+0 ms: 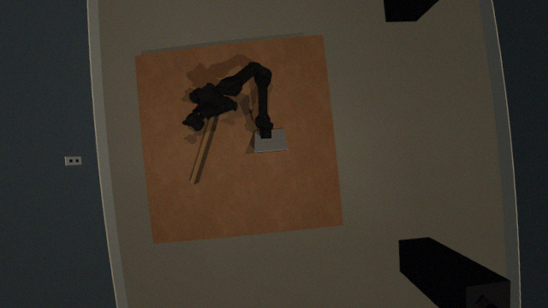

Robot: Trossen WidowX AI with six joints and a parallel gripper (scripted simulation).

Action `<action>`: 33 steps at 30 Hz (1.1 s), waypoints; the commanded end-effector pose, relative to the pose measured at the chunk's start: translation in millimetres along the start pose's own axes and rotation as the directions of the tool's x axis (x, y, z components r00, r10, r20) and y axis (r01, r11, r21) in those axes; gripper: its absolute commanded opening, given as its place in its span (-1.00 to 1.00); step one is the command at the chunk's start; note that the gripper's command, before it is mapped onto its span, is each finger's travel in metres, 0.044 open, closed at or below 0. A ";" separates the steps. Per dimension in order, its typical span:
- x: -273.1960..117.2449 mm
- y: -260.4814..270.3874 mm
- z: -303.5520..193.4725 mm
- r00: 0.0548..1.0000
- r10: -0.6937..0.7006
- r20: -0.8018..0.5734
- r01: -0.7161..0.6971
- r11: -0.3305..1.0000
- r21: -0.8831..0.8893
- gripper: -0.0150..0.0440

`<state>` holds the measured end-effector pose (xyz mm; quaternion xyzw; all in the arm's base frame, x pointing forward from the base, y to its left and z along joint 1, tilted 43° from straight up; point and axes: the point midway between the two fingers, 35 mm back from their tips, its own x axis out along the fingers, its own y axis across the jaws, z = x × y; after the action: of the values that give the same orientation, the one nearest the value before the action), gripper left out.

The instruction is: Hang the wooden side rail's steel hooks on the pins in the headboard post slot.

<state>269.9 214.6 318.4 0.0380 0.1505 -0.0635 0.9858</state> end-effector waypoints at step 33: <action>70.5 -189.2 -91.4 0.784 -0.614 -0.087 -0.621 -0.776 -0.116 1.00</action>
<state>295.3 83.6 228.8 -0.8129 0.3464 0.0234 0.4675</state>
